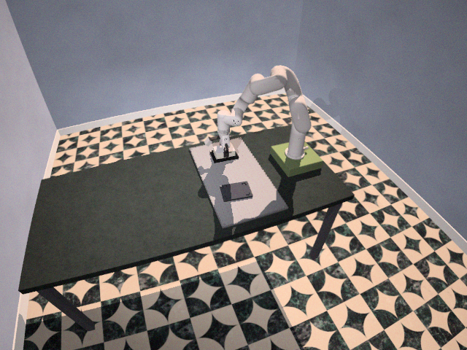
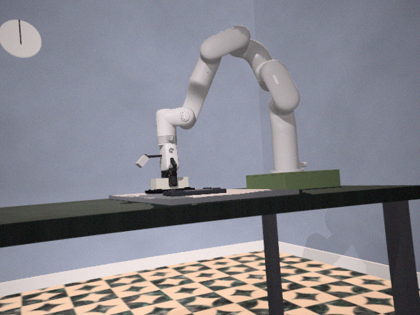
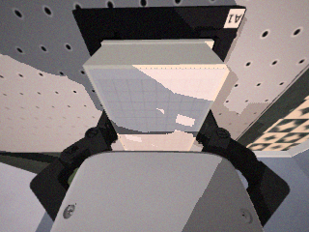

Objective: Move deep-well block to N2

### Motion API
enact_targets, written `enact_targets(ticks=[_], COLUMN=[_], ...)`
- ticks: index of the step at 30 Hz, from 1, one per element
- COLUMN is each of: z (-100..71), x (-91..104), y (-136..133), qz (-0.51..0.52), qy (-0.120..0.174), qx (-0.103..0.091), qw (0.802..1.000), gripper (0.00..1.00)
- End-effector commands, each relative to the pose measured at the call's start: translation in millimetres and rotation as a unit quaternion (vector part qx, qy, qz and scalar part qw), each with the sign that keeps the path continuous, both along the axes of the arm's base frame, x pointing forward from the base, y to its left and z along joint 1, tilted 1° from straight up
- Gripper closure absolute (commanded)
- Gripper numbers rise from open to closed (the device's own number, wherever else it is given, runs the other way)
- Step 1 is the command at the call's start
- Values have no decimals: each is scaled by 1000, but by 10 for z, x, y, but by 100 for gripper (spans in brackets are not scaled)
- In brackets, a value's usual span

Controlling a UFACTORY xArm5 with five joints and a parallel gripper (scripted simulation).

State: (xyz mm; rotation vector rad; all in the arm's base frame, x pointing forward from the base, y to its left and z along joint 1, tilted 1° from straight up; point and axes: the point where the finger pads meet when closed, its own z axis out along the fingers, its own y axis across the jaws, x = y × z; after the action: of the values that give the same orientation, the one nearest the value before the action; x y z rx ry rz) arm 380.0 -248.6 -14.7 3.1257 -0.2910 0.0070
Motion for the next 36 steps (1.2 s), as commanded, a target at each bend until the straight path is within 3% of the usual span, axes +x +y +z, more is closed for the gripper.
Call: enact_targets(ticks=[1,36], z=[37,204], x=[14,13], y=[-9,-7], qz=[0,0], qy=[-2,-2], qx=[-1,-1], qw=[1000,1000], gripper=[100,100])
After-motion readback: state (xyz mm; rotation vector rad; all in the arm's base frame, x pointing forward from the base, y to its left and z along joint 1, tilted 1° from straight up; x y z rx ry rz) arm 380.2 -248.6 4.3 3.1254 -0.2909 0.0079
